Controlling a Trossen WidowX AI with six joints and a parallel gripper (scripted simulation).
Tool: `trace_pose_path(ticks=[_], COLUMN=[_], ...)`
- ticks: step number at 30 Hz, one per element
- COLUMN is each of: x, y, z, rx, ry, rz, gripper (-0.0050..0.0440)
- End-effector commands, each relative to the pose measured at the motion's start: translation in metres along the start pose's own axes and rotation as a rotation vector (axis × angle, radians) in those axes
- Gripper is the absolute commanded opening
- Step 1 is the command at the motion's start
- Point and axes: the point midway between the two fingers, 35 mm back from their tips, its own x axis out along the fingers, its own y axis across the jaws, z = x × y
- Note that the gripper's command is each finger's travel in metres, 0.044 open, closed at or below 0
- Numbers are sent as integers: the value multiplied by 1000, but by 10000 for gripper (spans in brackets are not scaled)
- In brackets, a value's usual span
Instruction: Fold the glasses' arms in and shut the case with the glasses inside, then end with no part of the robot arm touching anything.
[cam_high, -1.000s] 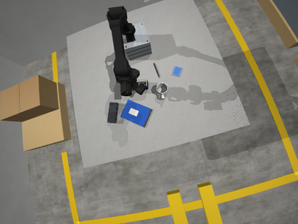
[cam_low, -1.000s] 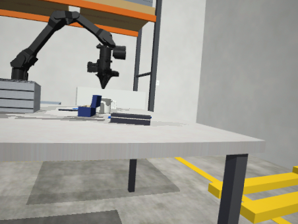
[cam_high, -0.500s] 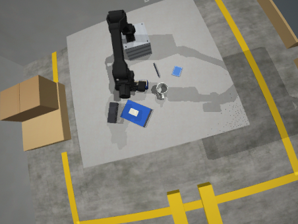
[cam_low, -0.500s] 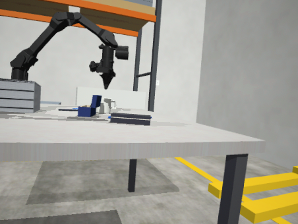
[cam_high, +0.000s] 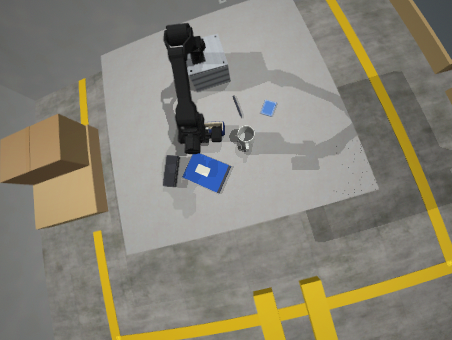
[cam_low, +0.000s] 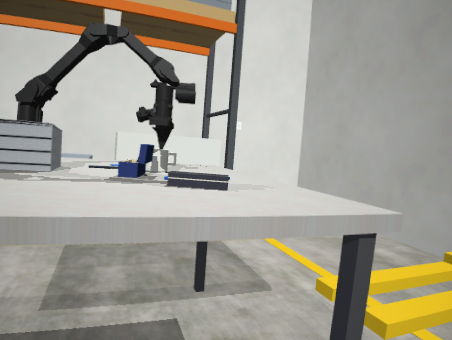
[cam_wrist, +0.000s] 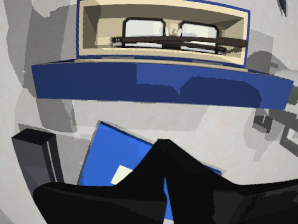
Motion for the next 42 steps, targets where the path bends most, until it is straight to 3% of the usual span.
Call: trace_pose_path(ticks=[1, 42], x=[9, 5], y=[0, 0], z=[2, 29], rx=[-6, -6], ry=[-8, -8], rz=[-1, -1], gripper=[0, 0])
